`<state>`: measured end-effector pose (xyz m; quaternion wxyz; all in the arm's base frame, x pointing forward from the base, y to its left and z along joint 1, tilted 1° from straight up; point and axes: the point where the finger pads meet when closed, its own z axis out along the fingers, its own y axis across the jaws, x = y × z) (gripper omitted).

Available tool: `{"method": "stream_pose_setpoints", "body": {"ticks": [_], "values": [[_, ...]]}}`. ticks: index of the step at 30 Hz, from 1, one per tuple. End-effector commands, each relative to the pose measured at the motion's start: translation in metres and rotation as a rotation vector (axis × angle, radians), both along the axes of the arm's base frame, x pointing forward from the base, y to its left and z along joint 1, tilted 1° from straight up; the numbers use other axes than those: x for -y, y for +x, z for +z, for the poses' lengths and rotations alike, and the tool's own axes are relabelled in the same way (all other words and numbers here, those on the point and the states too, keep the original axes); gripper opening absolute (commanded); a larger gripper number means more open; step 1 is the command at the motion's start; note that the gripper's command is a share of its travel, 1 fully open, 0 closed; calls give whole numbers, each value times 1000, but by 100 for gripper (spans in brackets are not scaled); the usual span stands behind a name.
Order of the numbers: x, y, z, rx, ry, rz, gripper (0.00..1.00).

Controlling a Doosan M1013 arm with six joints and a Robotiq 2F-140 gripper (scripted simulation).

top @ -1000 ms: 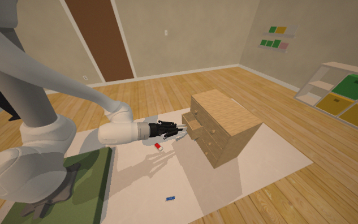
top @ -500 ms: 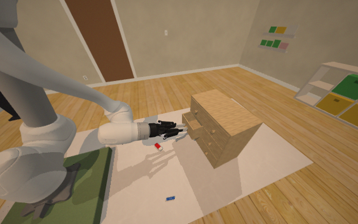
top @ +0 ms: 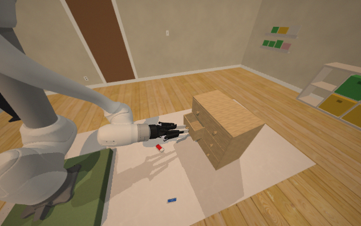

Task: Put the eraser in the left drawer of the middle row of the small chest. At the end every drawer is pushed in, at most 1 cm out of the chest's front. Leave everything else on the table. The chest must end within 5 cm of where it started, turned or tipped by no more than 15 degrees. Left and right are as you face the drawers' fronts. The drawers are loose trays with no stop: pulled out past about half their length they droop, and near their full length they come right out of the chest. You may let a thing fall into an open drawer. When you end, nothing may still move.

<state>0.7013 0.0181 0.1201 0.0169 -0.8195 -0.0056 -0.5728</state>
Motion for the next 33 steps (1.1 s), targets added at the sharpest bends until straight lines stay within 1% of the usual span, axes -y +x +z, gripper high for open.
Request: {"method": "stream_pose_setpoints", "body": {"ticks": [1,5,7,11,16,22,24,28,33], "values": [[1,-16,1,3,-5,3,20],[1,-36,1,3,-5,3,20],[1,-36,1,3,-5,3,20],[2,-46,1,3,-5,3,20],[2,-48,2,3,-5,3,20],[3,-72,11,3,-5,3,20],[3,-72,11,3,-5,3,20],[3,-90,18,3,-5,3,20],[4,-96,21,3,-5,3,20]]}}
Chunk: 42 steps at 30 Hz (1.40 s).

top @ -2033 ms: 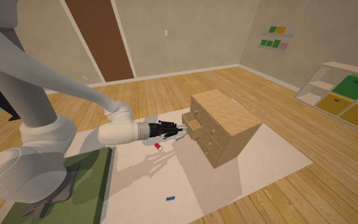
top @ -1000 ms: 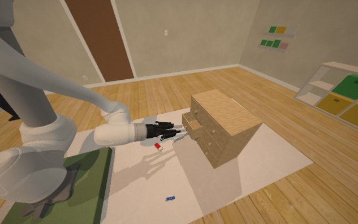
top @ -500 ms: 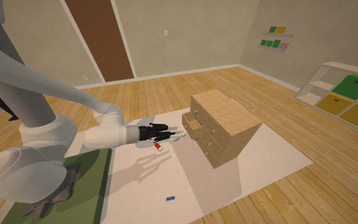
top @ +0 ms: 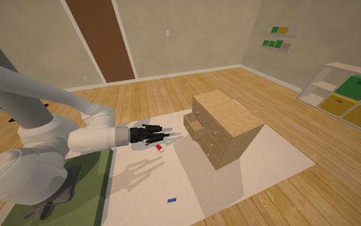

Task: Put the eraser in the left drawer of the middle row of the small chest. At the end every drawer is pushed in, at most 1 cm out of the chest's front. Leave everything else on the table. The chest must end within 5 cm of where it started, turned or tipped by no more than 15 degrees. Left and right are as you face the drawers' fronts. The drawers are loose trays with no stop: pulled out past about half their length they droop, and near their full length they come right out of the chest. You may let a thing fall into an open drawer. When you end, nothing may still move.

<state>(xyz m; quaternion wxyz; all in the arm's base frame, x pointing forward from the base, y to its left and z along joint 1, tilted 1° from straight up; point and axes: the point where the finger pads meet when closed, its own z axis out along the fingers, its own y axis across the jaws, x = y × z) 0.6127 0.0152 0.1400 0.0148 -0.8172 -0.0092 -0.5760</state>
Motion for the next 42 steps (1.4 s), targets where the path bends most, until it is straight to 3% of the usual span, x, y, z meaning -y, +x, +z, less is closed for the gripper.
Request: {"method": "stream_pose_setpoints", "body": {"ticks": [1,25,42], "values": [[1,-8,1,-5,2,0,20],[1,-12,5,-52,1,1,20],[1,-25,18,-212,-3,4,20]]}}
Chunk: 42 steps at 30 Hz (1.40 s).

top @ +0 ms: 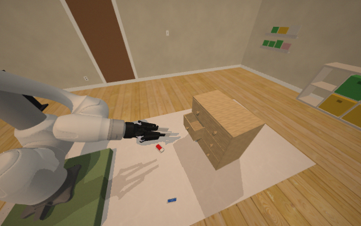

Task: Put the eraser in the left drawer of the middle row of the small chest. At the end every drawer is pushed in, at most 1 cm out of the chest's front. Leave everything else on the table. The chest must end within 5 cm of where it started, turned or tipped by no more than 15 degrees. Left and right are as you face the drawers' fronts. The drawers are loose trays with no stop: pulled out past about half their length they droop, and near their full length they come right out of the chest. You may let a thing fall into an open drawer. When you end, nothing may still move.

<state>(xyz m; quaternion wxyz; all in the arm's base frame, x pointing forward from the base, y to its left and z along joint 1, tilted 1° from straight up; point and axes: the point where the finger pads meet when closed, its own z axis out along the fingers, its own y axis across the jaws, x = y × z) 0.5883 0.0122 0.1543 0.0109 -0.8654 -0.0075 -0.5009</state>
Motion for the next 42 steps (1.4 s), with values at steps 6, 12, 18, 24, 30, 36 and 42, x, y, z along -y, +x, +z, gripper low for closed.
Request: {"method": "stream_pose_setpoints", "body": {"ticks": [6,12,18,24,30,36,42], "values": [[-2,-7,10,-113,3,11,20],[-3,-11,13,-154,4,15,20],[-2,-12,15,-174,2,13,20],[-4,-15,16,-197,5,18,20],[-1,-16,19,-217,-1,12,20],[-3,-17,20,-228,2,17,20],[-3,-19,22,-251,2,17,20]]}}
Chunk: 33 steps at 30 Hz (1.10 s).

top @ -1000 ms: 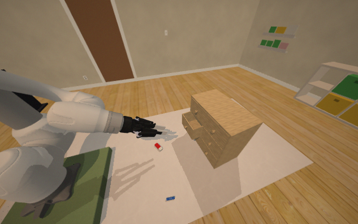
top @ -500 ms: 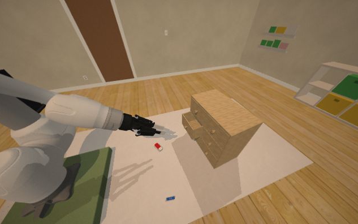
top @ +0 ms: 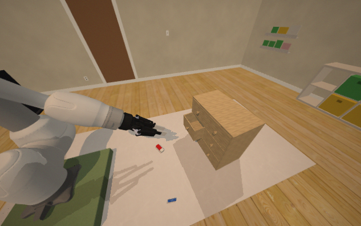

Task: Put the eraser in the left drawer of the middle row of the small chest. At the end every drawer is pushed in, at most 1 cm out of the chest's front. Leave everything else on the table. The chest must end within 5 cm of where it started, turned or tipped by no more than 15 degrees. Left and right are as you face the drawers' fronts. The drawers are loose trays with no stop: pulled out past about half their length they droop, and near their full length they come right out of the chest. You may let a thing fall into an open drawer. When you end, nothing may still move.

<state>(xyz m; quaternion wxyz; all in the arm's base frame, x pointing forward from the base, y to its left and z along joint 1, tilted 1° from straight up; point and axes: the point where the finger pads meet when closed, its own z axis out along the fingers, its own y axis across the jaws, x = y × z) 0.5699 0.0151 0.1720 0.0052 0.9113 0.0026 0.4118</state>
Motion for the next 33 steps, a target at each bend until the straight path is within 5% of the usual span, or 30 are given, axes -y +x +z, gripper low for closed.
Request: {"method": "stream_pose_setpoints", "body": {"ticks": [1,16,33], "values": [[1,-1,4,-55,31,36,20],[2,-9,13,-158,26,33,20],[4,-40,43,-529,19,32,20]]}}
